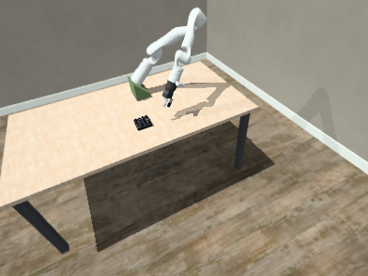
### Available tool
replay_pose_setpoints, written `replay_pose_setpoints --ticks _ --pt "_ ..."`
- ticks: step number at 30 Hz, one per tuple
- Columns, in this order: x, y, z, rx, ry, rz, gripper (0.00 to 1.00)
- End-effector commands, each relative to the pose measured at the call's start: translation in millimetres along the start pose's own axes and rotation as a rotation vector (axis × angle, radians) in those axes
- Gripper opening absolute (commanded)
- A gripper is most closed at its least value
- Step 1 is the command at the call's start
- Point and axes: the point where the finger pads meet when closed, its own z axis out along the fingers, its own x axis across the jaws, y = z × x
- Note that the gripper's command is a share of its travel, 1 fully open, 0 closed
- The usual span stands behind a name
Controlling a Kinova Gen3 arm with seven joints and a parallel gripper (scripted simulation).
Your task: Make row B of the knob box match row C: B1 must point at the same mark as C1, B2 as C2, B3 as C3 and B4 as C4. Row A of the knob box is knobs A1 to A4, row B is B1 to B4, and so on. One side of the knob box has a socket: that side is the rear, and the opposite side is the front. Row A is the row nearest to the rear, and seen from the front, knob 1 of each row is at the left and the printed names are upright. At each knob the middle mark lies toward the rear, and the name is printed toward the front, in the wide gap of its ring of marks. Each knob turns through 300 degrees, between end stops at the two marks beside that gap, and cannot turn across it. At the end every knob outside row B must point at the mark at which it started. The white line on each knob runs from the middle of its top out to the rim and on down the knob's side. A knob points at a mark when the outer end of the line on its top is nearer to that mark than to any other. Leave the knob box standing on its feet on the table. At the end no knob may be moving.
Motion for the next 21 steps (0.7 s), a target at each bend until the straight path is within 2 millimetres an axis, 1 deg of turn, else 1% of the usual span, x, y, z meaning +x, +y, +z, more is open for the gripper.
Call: replay_pose_setpoints --ticks 1,7,8,16,17,21 --pt "6.6 4.4 1.8 -0.001 -0.006 0.019 1.00" --pt "6.6 4.4 1.8 -0.001 -0.006 0.019 1.00" --pt "10.1 8.9 6.8 -0.002 -0.026 0.035 1.00" --pt "10.1 8.9 6.8 -0.002 -0.026 0.035 1.00" --pt "13.4 13.1 11.5 -0.003 -0.047 0.052 1.00" --pt "13.4 13.1 11.5 -0.003 -0.047 0.052 1.00"
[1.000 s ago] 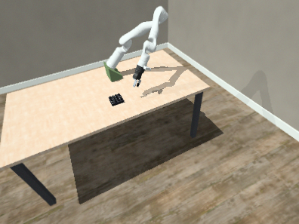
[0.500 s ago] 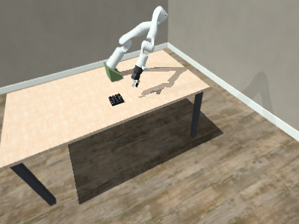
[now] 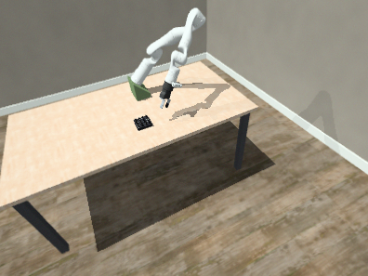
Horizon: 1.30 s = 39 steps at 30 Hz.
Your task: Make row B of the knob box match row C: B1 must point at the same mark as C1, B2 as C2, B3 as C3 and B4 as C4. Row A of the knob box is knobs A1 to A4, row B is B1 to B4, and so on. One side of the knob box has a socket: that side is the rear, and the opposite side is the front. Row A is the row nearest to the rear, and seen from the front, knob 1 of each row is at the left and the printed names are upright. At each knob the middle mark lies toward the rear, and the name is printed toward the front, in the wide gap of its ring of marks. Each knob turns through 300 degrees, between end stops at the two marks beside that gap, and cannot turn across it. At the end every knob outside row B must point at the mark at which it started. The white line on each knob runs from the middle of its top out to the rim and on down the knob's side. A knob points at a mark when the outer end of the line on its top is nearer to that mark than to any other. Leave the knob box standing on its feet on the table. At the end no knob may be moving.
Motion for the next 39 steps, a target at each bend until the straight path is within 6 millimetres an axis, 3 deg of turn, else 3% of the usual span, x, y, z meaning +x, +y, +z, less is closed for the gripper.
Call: replay_pose_setpoints --ticks 1,39 --pt "5 2 1 -0.001 0.001 0.011 1.00" --pt "18 17 17 0.007 -0.082 0.076 1.00"
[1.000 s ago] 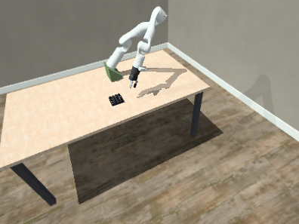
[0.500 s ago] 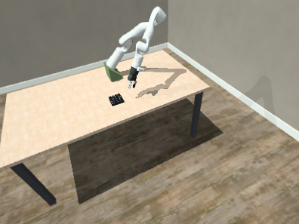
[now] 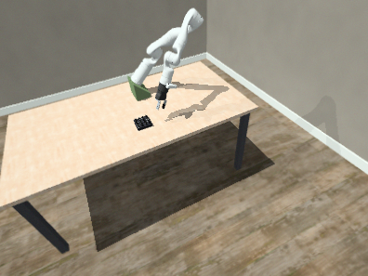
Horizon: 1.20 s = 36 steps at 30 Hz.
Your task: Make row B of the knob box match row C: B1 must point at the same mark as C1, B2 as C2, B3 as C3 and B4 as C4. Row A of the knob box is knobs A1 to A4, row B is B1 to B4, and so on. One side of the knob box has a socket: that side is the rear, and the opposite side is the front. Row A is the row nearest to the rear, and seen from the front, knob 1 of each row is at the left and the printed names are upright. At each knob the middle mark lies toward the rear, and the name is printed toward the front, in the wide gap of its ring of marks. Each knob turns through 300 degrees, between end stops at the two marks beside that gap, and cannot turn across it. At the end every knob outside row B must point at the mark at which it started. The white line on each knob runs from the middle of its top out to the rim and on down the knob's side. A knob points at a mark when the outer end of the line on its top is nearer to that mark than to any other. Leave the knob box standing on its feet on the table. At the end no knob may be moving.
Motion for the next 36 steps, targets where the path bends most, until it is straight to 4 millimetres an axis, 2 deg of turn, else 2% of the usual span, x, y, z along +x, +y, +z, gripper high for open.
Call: replay_pose_setpoints --ticks 1,36 --pt "3 1 0 0.000 0.001 0.008 1.00" --pt "20 16 17 0.003 -0.086 0.075 1.00"
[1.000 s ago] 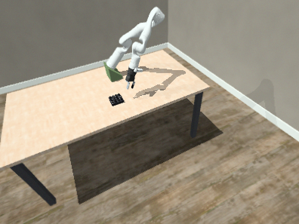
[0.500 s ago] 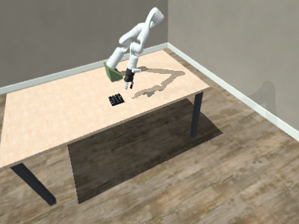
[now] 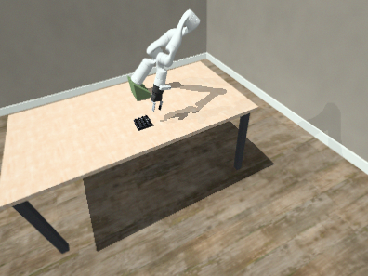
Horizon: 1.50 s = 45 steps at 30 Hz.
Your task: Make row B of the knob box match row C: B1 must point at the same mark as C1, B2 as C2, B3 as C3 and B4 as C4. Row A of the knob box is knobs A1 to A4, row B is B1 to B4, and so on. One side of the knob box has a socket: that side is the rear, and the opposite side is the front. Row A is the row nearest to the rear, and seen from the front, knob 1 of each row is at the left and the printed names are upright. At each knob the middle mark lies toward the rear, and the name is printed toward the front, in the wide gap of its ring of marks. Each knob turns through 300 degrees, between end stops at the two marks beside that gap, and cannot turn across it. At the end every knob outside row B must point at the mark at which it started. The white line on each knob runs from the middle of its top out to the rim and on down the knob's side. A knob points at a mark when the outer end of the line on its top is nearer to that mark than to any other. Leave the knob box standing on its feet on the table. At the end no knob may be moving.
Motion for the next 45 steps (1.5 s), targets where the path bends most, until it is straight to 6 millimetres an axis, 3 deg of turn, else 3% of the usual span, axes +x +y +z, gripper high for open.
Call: replay_pose_setpoints --ticks 1,45 --pt "6 3 3 0.004 -0.021 0.020 1.00" --pt "26 18 18 0.007 -0.111 0.090 1.00"
